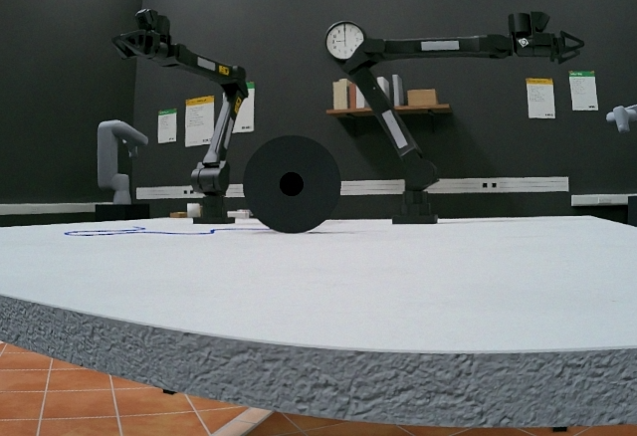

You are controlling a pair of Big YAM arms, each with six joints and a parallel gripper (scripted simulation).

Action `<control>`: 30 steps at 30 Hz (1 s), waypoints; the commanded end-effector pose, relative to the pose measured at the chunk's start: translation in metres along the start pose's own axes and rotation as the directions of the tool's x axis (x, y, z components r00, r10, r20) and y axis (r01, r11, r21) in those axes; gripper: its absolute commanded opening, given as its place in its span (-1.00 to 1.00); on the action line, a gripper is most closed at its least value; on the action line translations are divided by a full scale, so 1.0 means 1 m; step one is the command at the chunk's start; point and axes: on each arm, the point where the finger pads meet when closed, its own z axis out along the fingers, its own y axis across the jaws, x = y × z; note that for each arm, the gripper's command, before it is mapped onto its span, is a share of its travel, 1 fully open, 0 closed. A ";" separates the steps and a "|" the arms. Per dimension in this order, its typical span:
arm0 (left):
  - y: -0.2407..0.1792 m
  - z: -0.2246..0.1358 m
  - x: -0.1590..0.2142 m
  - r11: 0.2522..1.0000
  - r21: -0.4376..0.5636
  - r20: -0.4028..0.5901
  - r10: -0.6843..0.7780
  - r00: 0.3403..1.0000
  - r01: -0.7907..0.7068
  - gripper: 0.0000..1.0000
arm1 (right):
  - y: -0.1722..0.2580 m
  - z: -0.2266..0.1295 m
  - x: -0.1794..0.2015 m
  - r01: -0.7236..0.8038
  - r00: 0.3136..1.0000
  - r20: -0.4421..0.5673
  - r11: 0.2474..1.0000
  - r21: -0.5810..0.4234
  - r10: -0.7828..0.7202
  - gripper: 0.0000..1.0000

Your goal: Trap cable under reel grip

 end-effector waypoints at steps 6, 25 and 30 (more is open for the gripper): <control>0.007 -0.004 -0.019 1.000 -0.011 0.042 -0.010 0.999 0.010 1.00 | 0.008 0.009 -0.010 0.018 1.000 -0.007 1.000 -0.016 -0.018 -0.40; 0.007 -0.004 -0.019 1.000 -0.011 0.042 -0.010 0.999 0.010 1.00 | 0.009 0.035 0.103 0.081 0.928 -0.360 0.996 -0.048 -0.093 -0.40; 0.007 -0.004 -0.019 1.000 -0.011 0.042 -0.010 0.999 0.010 1.00 | 0.009 0.037 0.164 0.101 0.840 -0.527 0.992 -0.081 -0.129 -0.40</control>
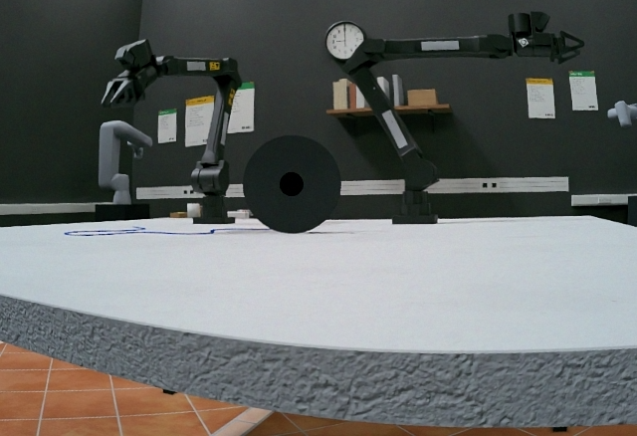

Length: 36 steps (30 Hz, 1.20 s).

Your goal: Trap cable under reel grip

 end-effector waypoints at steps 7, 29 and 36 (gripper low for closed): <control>0.007 -0.004 -0.019 1.000 -0.011 0.042 -0.010 0.999 0.010 1.00 | 0.014 0.033 0.062 0.085 0.951 -0.293 0.994 -0.065 -0.100 -0.40; 0.007 -0.004 -0.019 1.000 -0.011 0.042 -0.010 0.999 0.010 1.00 | 0.025 0.030 0.197 0.103 0.661 -0.715 0.971 -0.217 -0.230 -0.40; 0.007 -0.004 -0.019 1.000 -0.011 0.042 -0.010 0.999 0.010 1.00 | 0.027 0.028 0.227 0.088 0.569 -0.782 0.964 -0.251 -0.255 -0.40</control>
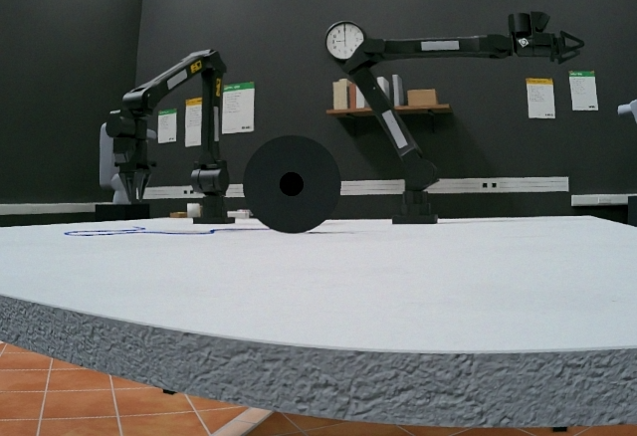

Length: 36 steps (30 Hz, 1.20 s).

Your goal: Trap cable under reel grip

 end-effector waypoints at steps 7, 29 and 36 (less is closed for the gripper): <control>0.007 -0.004 -0.019 1.000 -0.011 0.042 -0.010 0.999 0.010 1.00 | 0.002 -0.017 -0.016 0.040 0.999 0.006 0.999 0.000 -0.040 -0.40; 0.007 -0.004 -0.019 1.000 -0.011 0.042 -0.010 0.999 0.010 1.00 | 0.000 0.005 -0.025 0.028 1.000 0.009 1.000 0.001 -0.028 -0.40; 0.007 -0.004 -0.019 1.000 -0.011 0.042 -0.010 0.999 0.010 1.00 | 0.006 0.042 -0.008 0.024 0.999 -0.033 1.000 -0.011 -0.024 -0.40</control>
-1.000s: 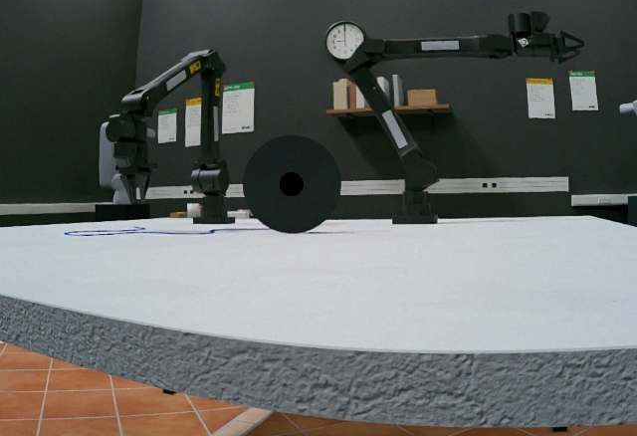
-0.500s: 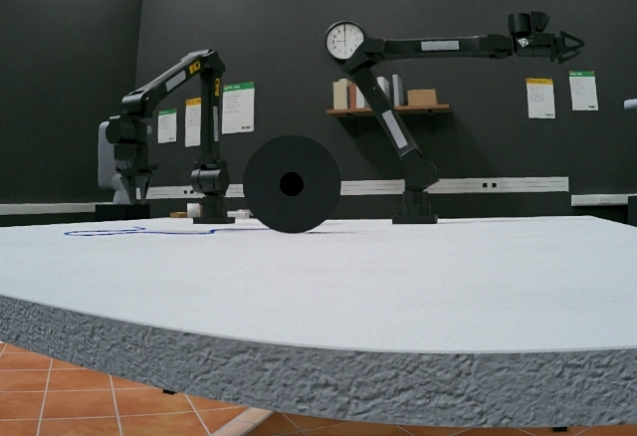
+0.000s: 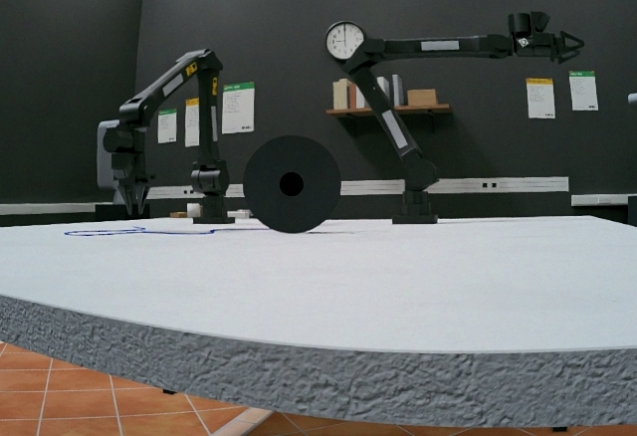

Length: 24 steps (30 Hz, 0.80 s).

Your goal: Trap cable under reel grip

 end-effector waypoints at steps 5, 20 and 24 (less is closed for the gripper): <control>0.007 -0.004 -0.019 1.000 -0.011 0.042 -0.010 0.999 0.010 1.00 | 0.000 0.005 -0.028 0.009 0.998 0.060 1.000 0.017 -0.010 -0.40; 0.007 -0.004 -0.019 1.000 -0.011 0.042 -0.010 0.999 0.010 1.00 | -0.002 0.011 -0.035 0.009 0.996 0.087 1.000 0.024 -0.011 -0.40; 0.007 -0.004 -0.019 1.000 -0.011 0.042 -0.010 0.999 0.010 1.00 | -0.002 0.011 -0.035 0.009 0.996 0.086 1.000 0.024 -0.011 -0.40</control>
